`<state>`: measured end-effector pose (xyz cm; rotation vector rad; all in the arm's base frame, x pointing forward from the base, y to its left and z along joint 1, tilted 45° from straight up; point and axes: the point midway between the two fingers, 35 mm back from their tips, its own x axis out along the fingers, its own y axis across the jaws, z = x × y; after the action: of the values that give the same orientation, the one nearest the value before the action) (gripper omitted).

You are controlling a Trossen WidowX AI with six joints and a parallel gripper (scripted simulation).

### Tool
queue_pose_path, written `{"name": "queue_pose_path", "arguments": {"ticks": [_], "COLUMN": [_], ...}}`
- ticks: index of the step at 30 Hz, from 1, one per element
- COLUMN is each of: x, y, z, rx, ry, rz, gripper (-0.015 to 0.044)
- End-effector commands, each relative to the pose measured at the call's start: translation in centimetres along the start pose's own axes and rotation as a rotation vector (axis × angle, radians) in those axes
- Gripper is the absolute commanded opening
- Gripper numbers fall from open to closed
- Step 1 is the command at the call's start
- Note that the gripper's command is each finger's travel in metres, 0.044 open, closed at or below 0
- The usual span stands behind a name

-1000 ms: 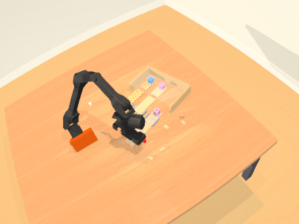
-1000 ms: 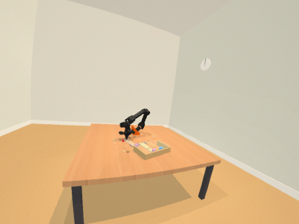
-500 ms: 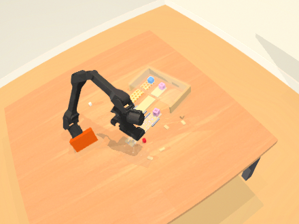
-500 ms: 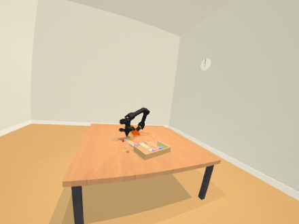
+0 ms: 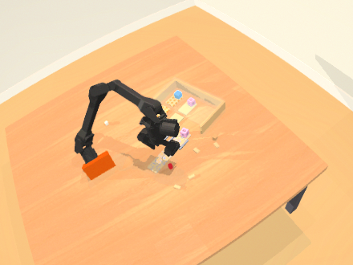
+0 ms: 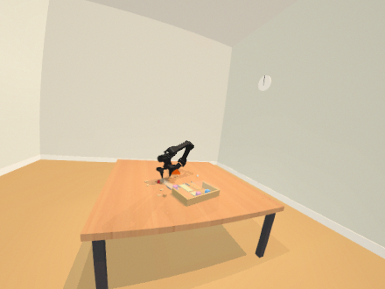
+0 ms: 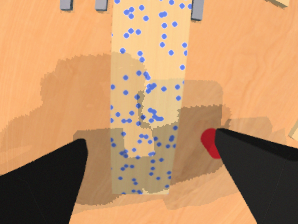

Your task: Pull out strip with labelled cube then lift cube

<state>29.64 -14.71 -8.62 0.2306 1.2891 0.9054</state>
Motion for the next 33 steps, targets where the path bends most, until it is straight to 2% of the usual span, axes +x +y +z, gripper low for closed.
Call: {"name": "queue_pose_path", "arguments": {"ticks": [1,33], "x": [-0.2,-1.5], "y": [-0.2,-1.5], "z": [1.5,11.5], "rx": [0.001,-0.002], "ry": [-0.005,-0.009], "rz": [-0.002,-0.001], "gripper": [0.0440,0.0440]}}
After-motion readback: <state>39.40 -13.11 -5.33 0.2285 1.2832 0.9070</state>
